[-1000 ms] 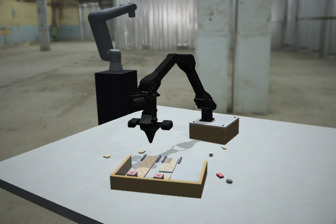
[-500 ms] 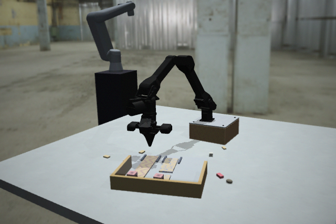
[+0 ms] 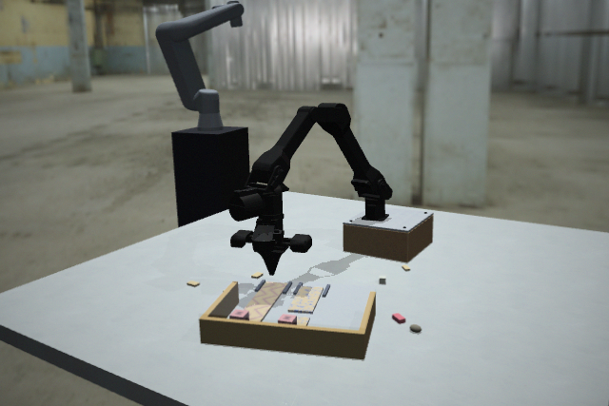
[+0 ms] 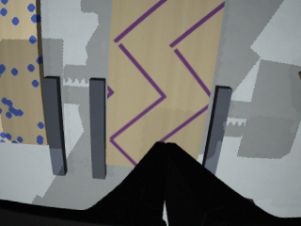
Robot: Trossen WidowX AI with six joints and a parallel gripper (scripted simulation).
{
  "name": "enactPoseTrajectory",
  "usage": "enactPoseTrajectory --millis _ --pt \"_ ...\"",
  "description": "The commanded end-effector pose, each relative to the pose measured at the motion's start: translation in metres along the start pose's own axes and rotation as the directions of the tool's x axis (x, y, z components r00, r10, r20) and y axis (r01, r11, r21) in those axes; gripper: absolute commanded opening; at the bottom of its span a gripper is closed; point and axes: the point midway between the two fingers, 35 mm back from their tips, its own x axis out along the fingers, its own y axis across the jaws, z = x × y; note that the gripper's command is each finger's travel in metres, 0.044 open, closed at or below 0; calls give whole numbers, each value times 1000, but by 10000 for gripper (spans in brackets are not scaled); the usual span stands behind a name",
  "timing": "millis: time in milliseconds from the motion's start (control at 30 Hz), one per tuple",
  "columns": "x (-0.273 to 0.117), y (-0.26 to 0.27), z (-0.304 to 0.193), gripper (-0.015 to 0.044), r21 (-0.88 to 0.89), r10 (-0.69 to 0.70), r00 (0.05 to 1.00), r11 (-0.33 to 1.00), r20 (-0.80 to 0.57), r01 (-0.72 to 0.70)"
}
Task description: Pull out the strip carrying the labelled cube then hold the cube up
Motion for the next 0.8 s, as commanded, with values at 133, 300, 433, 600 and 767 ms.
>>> enactPoseTrajectory --millis 133,300,433,600,767 --pt "18 2 -3 0 -4 9 1000 1000 -10 -9" --pt "26 2 -3 0 -4 9 1000 1000 -10 -9" --pt "31 2 -3 0 -4 9 1000 1000 -10 -9" --pt "31 2 -3 0 -4 9 1000 1000 -10 -9" --pt "31 2 -3 0 -4 9 1000 1000 -10 -9"
